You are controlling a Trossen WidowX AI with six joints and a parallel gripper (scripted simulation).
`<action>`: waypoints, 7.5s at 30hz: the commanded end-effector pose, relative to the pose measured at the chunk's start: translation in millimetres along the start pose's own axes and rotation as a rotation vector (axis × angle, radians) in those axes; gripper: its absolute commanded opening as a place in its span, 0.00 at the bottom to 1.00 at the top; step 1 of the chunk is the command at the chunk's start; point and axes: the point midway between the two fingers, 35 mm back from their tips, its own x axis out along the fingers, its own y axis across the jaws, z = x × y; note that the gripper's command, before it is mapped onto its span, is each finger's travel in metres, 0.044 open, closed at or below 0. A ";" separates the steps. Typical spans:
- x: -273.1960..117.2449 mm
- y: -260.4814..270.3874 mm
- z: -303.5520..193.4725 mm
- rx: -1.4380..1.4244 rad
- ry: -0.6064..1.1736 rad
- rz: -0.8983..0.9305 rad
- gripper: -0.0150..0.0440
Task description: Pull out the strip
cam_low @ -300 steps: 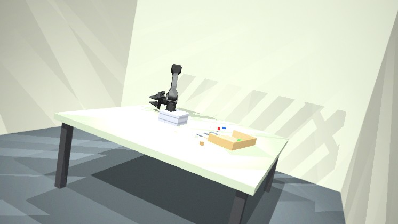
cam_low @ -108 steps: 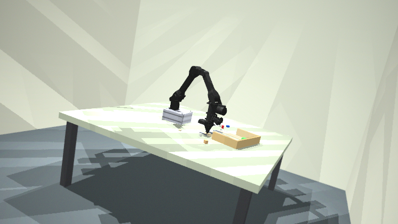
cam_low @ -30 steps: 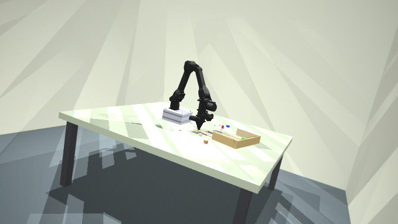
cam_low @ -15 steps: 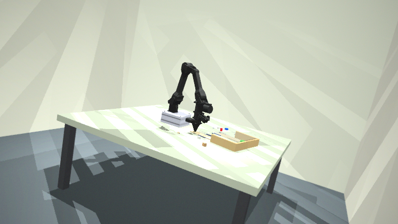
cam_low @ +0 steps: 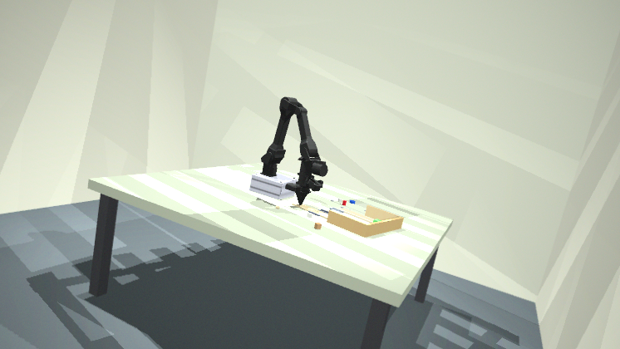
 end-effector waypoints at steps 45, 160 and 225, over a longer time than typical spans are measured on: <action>3.3 -1.4 -57.9 -0.004 0.040 0.000 0.25; -33.7 -2.9 171.3 -0.093 0.020 0.001 0.68; -51.3 -0.7 80.4 -0.093 0.028 0.002 0.25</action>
